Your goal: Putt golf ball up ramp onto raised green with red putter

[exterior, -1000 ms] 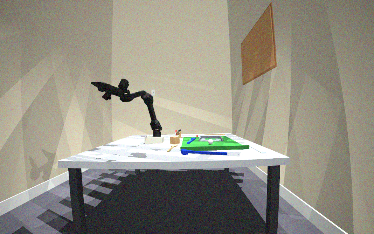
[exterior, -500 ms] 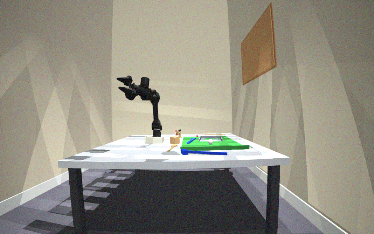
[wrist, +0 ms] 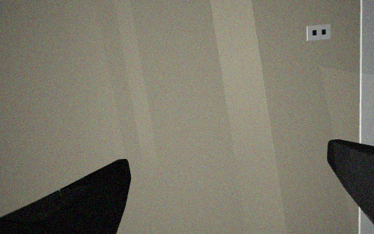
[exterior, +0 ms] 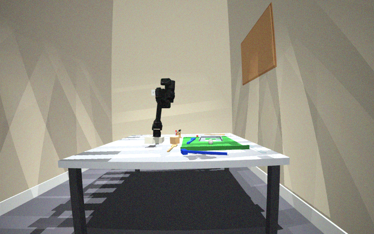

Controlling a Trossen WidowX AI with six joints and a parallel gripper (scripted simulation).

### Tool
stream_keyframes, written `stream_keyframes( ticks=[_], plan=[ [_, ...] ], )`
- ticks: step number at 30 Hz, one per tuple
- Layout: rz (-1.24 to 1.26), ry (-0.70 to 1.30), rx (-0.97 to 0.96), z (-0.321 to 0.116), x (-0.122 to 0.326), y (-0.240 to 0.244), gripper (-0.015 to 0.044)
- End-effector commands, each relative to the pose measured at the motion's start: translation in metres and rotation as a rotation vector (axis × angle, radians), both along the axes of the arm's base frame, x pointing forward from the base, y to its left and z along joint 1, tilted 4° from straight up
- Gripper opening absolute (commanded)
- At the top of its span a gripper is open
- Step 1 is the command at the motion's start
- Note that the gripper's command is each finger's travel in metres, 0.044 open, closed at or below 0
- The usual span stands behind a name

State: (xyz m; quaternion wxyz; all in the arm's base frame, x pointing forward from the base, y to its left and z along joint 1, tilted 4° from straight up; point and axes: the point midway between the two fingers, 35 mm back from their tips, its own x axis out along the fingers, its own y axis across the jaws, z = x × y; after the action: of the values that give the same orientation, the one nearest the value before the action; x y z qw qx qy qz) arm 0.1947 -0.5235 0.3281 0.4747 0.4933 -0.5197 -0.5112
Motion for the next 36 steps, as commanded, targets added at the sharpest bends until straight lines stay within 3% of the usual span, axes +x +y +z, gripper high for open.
stream_keyframes(
  ticks=[1, 10, 19, 28, 36],
  plan=[
    [0.174, 0.211, 0.070, -0.014, 0.066, 0.034, 0.0440],
    [0.539, 0.621, 0.114, -0.048, 0.175, 0.132, 0.0440],
    [0.896, 0.987, 0.079, -0.086, 0.246, 0.255, 0.0440],
    [1.293, 1.431, -0.130, -0.117, 0.280, 0.395, 0.0440],
    [1.642, 1.814, -0.482, -0.143, 0.269, 0.526, 0.0440]
  ],
)
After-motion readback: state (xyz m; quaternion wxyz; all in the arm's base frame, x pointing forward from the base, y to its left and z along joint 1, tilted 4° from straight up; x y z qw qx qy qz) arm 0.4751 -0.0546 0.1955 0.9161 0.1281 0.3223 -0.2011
